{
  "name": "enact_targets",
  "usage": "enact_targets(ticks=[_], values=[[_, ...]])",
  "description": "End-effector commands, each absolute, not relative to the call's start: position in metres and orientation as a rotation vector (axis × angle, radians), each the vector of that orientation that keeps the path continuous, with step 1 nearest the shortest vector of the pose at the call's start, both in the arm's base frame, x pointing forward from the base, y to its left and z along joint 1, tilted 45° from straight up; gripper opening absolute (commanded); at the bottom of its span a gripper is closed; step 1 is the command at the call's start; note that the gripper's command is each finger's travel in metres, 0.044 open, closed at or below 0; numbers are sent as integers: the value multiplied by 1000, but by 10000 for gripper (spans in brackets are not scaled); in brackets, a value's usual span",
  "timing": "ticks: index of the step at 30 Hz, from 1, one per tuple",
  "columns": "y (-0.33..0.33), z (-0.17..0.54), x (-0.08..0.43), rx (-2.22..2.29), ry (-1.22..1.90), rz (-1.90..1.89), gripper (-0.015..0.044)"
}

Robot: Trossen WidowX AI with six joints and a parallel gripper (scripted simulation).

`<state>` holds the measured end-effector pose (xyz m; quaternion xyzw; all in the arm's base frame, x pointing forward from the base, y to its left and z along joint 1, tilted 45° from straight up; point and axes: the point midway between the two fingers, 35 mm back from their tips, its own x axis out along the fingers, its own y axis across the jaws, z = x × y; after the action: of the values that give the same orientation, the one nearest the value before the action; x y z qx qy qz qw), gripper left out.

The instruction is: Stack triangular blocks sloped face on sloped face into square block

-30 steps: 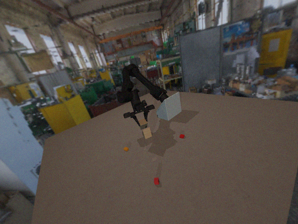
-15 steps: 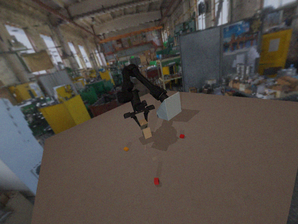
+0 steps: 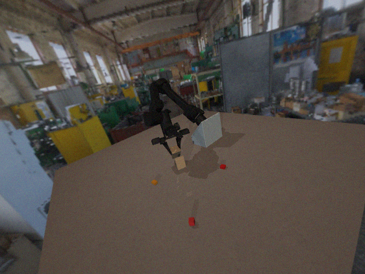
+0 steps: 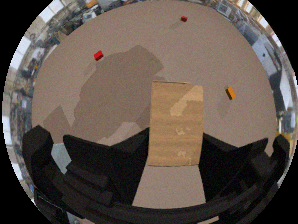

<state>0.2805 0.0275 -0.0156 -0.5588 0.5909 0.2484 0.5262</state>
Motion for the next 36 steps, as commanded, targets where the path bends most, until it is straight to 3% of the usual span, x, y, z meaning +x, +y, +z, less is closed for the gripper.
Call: enact_targets(ticks=[1,36], values=[[26,-16,281,-1342,1410,591,0],[18,-36,284,-1342,1410,588,0]])
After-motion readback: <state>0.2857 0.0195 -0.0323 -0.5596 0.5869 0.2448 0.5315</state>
